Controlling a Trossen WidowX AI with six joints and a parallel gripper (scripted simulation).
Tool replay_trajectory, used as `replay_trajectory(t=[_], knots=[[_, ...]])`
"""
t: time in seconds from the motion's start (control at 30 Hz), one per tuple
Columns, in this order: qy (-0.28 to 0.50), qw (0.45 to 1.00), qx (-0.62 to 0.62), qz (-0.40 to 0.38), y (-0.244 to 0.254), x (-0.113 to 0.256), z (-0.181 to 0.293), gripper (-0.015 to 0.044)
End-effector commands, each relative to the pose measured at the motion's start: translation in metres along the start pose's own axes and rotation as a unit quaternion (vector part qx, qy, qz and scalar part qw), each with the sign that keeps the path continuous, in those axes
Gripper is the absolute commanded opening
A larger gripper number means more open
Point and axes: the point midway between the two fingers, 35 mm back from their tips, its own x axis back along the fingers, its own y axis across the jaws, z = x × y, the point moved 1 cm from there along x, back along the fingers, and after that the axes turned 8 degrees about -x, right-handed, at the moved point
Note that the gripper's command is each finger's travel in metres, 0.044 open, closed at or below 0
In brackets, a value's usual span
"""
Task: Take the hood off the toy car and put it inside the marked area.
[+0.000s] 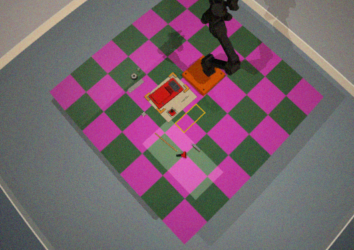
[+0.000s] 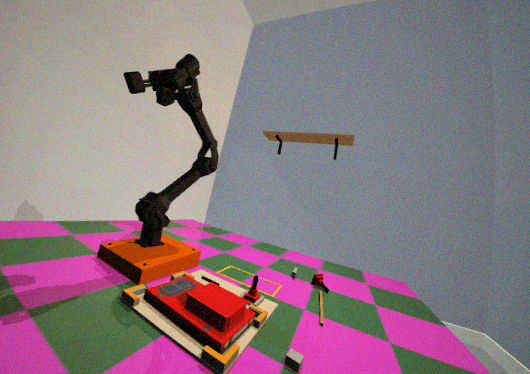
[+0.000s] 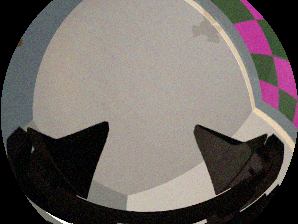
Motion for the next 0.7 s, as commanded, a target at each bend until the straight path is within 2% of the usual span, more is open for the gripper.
replay_trajectory(t=[0.0, 0.1, 0.27, 0.53, 0.67], knots=[[0.001, 1.0, 0.002, 0.001, -0.001, 0.0, 0.0, 0.044], [0.016, 0.999, 0.034, 0.019, -0.014, 0.0, 0.007, 0.044], [0.078, 0.982, 0.151, 0.083, -0.063, 0.007, 0.027, 0.044], [0.198, 0.915, 0.31, 0.165, -0.138, 0.037, 0.056, 0.044], [0.237, 0.889, 0.344, 0.187, -0.158, 0.05, 0.062, 0.044]])
